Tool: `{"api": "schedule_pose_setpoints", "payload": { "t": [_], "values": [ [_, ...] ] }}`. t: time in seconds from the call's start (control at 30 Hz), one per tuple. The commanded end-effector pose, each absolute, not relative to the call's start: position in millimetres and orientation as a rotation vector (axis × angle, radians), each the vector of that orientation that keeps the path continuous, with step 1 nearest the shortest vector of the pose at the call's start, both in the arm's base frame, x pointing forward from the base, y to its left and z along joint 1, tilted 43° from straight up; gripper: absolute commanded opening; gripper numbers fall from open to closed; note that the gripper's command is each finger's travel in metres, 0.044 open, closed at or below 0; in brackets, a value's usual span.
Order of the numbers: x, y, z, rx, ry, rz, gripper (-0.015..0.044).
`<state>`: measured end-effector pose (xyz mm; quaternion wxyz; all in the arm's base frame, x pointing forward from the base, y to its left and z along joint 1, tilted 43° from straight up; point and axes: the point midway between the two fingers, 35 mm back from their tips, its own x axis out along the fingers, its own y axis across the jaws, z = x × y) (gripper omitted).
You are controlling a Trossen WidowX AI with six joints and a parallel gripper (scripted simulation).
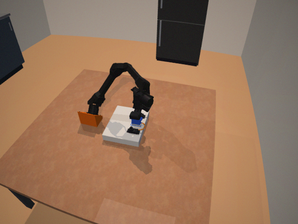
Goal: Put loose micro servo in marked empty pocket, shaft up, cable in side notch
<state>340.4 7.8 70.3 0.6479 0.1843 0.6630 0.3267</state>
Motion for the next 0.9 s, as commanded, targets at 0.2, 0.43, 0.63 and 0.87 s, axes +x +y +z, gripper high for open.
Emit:
{"api": "schedule_pose_setpoints", "payload": {
  "t": [0.2, 0.43, 0.63, 0.87],
  "values": [
    [340.4, 9.8, 68.2, 0.425, 1.506, 0.739, 0.0000],
    [339.7, 14.8, 62.8, 0.425, 1.505, 0.739, 0.0000],
    [339.2, 19.2, 58.1, 0.425, 1.505, 0.739, 0.0000],
    [338.5, 23.9, 52.9, 0.426, 1.505, 0.740, 0.0000]
  ]
}}
